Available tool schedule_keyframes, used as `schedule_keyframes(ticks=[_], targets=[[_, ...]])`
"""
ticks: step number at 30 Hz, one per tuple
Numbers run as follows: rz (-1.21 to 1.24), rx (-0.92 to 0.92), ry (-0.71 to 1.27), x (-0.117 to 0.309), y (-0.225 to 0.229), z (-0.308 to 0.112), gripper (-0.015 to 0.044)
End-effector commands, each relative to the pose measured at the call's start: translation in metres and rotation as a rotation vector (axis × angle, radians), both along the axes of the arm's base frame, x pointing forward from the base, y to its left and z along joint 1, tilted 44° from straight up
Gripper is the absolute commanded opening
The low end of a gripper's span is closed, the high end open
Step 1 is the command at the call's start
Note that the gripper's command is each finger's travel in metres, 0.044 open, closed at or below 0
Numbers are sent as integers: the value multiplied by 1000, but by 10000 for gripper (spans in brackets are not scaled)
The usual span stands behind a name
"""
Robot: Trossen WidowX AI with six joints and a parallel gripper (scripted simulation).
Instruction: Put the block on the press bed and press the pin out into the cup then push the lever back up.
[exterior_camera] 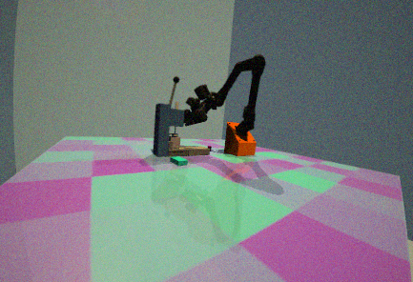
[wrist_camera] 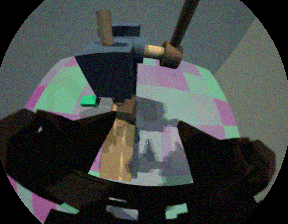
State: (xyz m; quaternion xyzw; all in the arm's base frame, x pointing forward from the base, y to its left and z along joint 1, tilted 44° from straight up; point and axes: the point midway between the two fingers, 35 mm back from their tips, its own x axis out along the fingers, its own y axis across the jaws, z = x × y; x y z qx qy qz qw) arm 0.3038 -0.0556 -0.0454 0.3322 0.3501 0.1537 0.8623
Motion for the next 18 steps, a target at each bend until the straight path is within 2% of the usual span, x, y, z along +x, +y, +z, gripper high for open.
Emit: schedule_keyframes(ticks=[1,9,18], targets=[[-24,-1,37,21,-43,12,440],[23,-17,57,43,-105,46,440],[65,-16,50,45,-147,93,440]])
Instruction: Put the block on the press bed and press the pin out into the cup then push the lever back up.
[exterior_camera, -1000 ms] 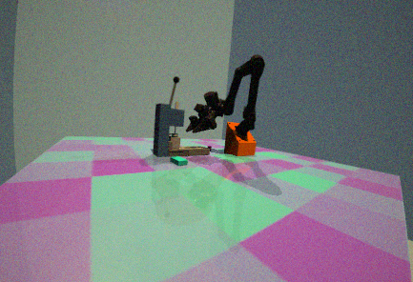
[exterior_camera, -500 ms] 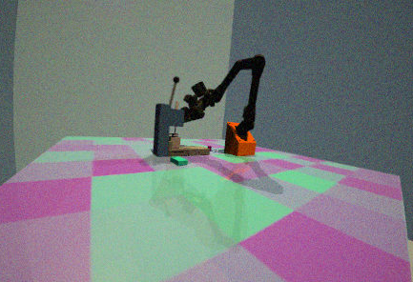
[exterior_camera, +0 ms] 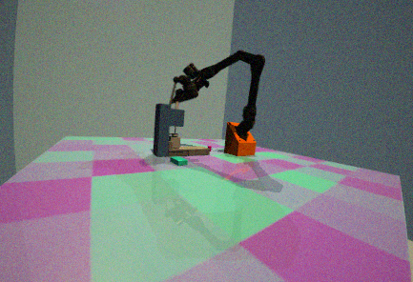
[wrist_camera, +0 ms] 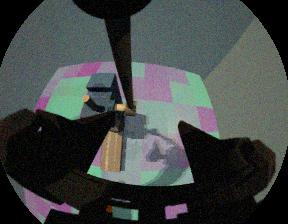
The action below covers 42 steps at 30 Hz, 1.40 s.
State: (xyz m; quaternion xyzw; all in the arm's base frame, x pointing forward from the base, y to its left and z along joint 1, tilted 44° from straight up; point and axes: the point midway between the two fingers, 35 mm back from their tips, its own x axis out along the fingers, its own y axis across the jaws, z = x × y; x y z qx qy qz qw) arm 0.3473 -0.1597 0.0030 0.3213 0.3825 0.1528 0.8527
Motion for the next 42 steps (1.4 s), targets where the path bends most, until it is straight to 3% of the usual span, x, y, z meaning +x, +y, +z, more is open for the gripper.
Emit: schedule_keyframes(ticks=[1,12,42], targets=[[39,9,-11,1,-47,51,440],[75,25,-40,-13,-79,117,440],[77,23,-37,11,-59,98,440]])
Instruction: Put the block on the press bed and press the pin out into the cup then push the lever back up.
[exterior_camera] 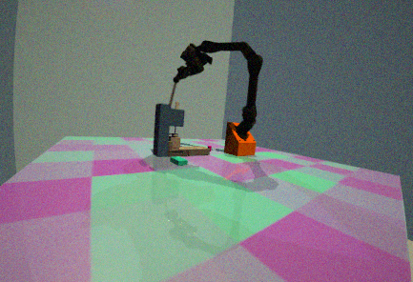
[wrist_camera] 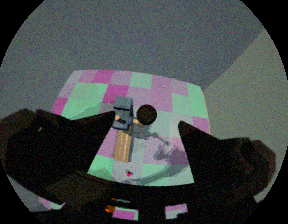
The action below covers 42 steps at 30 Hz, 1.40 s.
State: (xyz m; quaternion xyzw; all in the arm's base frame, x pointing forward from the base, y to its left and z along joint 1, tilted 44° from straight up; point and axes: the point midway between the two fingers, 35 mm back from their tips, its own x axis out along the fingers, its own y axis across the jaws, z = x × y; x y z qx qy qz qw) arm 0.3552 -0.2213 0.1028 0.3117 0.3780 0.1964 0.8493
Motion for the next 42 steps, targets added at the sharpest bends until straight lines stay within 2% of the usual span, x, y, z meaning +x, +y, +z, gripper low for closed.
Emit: schedule_keyframes(ticks=[1,27,42], targets=[[-3,2,-1,5,3,-3,440],[-5,6,-8,30,27,-22,440],[-5,6,-8,30,27,-22,46]])
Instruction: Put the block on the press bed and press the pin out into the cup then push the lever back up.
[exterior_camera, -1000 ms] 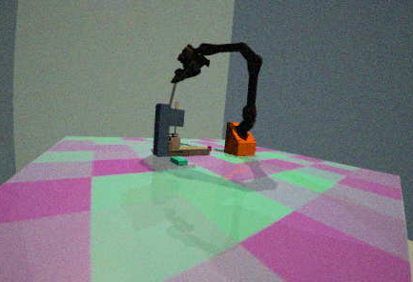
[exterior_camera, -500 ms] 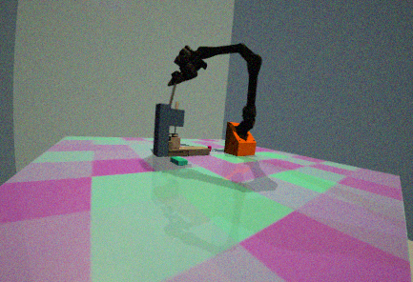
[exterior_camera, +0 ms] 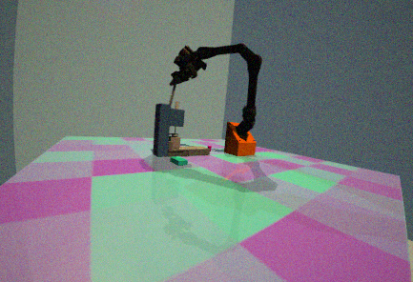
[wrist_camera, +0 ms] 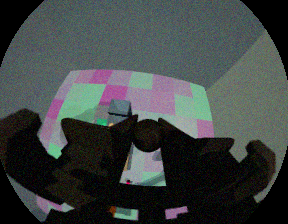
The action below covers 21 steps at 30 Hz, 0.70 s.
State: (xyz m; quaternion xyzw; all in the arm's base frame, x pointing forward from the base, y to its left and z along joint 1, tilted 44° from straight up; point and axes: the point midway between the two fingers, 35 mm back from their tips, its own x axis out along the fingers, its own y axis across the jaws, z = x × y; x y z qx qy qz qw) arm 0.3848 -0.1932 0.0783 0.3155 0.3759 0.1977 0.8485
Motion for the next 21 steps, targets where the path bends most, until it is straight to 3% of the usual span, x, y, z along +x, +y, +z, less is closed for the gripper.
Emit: schedule_keyframes(ticks=[1,6,21], targets=[[-3,-3,-6,1,-1,3,40],[-3,-3,-6,1,-1,3,0],[-3,-3,-5,-5,0,1,0]])
